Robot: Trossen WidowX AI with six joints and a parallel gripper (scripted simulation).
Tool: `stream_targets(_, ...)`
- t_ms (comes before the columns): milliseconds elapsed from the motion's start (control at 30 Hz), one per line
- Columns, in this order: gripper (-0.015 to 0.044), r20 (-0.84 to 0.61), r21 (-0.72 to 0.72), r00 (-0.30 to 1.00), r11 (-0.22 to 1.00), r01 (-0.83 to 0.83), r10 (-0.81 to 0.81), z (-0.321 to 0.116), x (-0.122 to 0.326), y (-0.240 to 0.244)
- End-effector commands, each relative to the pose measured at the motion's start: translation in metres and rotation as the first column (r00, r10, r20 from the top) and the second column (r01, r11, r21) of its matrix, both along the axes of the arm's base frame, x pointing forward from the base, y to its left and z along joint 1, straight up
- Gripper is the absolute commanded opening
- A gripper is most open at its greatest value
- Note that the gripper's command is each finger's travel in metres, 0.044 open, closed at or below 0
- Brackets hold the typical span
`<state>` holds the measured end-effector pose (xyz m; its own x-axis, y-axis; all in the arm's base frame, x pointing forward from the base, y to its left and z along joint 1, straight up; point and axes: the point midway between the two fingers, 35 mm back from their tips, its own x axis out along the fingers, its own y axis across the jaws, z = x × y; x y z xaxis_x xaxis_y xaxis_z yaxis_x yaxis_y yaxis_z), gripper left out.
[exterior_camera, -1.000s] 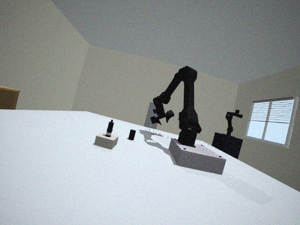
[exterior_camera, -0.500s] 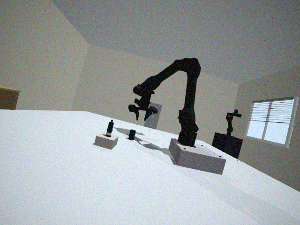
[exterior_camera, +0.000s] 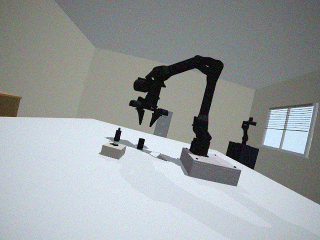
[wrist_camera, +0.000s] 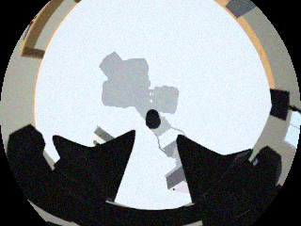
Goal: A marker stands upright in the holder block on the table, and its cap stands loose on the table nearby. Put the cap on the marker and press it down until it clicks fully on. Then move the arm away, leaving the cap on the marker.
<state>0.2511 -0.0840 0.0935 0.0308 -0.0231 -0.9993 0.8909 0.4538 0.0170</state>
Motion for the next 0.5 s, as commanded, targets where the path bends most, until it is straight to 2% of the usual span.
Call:
stream_targets(0, 0.0247, -0.002, 0.019, 1.000, 1.000, 0.003, -0.003, 0.003, -0.002, 0.008)
stream_targets(133, 0.0247, -0.002, 0.019, 1.000, 1.000, 0.003, -0.003, -0.029, -0.001, 0.008)
stream_targets(467, 0.0247, -0.002, 0.019, 1.000, 1.000, 0.003, -0.003, -0.047, 0.000, 0.008)
